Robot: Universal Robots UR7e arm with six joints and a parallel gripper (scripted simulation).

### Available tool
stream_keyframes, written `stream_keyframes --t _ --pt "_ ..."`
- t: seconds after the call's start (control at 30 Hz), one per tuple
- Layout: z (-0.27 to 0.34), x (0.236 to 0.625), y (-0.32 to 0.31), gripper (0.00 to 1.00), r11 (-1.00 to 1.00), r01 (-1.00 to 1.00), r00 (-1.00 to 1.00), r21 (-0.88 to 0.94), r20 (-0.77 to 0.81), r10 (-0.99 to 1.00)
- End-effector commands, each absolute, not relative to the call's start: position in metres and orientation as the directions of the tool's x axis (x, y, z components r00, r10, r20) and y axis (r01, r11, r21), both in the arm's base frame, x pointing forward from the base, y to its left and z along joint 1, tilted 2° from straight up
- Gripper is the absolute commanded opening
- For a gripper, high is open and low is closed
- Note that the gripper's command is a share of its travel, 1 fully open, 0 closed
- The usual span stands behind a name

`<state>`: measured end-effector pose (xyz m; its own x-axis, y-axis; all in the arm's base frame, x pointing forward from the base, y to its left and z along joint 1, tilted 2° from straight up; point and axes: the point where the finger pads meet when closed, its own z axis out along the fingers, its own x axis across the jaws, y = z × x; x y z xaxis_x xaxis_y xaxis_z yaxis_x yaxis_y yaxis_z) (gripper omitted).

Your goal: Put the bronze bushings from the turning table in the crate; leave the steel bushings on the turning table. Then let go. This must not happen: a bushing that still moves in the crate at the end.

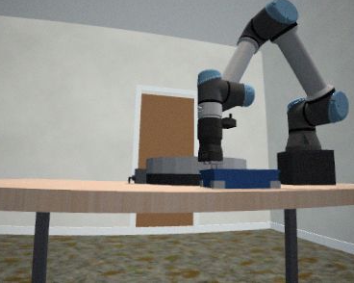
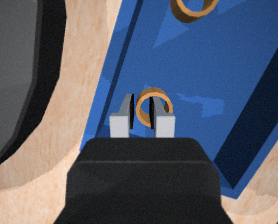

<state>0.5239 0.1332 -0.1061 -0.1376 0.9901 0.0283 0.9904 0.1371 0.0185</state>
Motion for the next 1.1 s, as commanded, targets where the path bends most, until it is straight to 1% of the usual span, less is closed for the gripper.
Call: stream_keyframes --t 0.0,1.07 --pt "-0.1054 0.5245 0.1332 0.42 0.137 0.990 -0.138 0.020 0.028 0.990" --pt "-0.0997 0.5243 0.1329 0.42 0.137 0.990 -0.138 0.020 0.028 0.990"
